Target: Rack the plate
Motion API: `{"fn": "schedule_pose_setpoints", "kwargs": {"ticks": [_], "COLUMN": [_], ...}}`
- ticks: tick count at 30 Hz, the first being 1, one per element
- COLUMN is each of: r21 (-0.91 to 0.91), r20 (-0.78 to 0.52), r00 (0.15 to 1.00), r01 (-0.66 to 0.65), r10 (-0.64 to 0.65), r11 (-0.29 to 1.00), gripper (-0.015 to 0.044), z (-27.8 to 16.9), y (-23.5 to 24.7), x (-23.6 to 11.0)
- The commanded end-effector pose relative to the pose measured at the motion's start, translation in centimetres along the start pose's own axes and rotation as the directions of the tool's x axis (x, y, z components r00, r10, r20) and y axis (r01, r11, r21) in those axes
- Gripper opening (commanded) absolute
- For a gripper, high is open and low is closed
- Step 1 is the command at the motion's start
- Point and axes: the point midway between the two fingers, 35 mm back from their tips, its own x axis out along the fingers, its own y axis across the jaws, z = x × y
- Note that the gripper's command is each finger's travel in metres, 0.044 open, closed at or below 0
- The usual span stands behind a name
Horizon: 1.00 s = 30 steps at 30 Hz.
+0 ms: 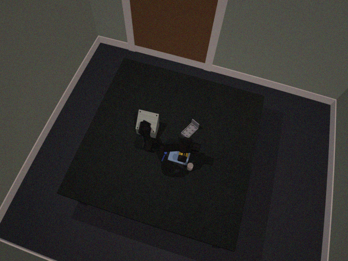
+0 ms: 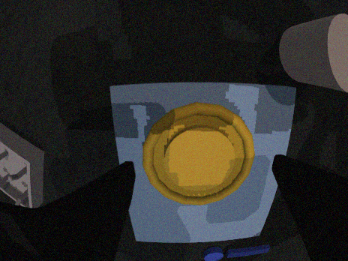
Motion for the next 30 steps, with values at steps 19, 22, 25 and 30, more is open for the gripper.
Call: {"fn": "schedule_pose_setpoints", "kwargs": {"ticks": [19,22,25,30], "r21": [-0.015,-0.015,-0.015,-0.015], "r20": [-0.015,-0.015,-0.015,-0.015], "r00": [1.0,1.0,1.0,1.0], "r01": [0.004,0.004,0.004,0.004], "r10": [-0.004,-0.004,-0.004,-0.004], "r11": [1.0,1.0,1.0,1.0], "gripper": [0.0399,0.0399,0.0379,0.0345], "z": [-0.5,-0.5,-0.5,-0.5], "y": [0.2,0.2,0.2,0.2], "x": [2.7,2.7,2.7,2.7]}}
